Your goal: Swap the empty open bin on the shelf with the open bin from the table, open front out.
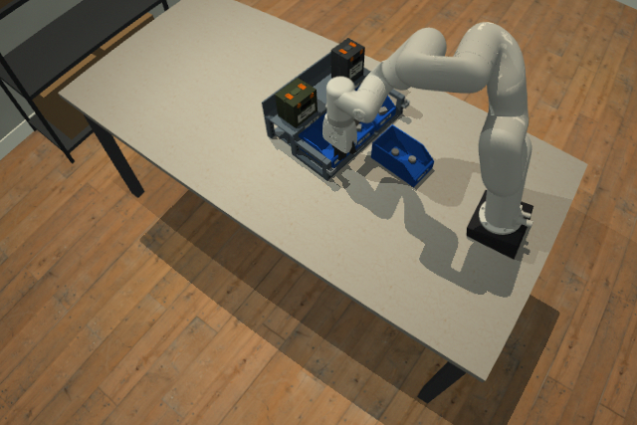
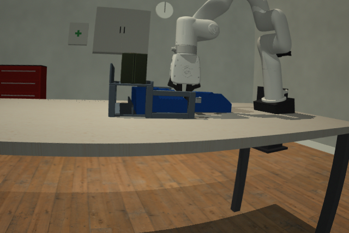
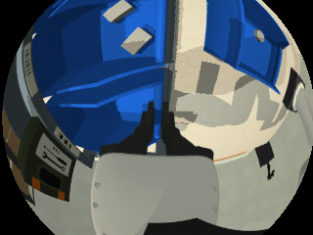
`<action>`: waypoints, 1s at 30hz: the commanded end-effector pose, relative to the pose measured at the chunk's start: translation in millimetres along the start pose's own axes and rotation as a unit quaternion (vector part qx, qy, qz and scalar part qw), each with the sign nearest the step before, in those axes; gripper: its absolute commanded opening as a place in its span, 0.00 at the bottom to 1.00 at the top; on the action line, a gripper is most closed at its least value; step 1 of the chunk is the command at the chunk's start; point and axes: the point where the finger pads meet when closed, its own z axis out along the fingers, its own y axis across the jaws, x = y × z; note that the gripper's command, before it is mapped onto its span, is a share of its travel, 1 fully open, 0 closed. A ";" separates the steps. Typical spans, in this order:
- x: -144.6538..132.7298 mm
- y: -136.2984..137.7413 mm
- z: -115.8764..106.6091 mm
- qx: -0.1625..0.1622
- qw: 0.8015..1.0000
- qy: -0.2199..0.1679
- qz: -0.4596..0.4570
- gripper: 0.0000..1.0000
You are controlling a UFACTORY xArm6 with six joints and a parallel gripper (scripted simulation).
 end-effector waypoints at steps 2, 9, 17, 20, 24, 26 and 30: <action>-0.4 -1.6 -5.5 0.002 1.000 -0.001 0.000 0.00; -0.4 -1.5 -7.4 0.002 1.000 -0.001 0.000 0.00; -0.4 -1.5 -7.4 0.002 1.000 -0.001 0.000 0.00; -0.4 -1.5 -7.4 0.002 1.000 -0.001 0.000 0.00; -0.4 -1.5 -7.4 0.002 1.000 -0.001 0.000 0.00; -0.4 -1.4 -7.4 0.002 1.000 -0.001 0.000 0.00; -0.4 -0.8 -7.4 0.002 1.000 -0.001 0.000 0.00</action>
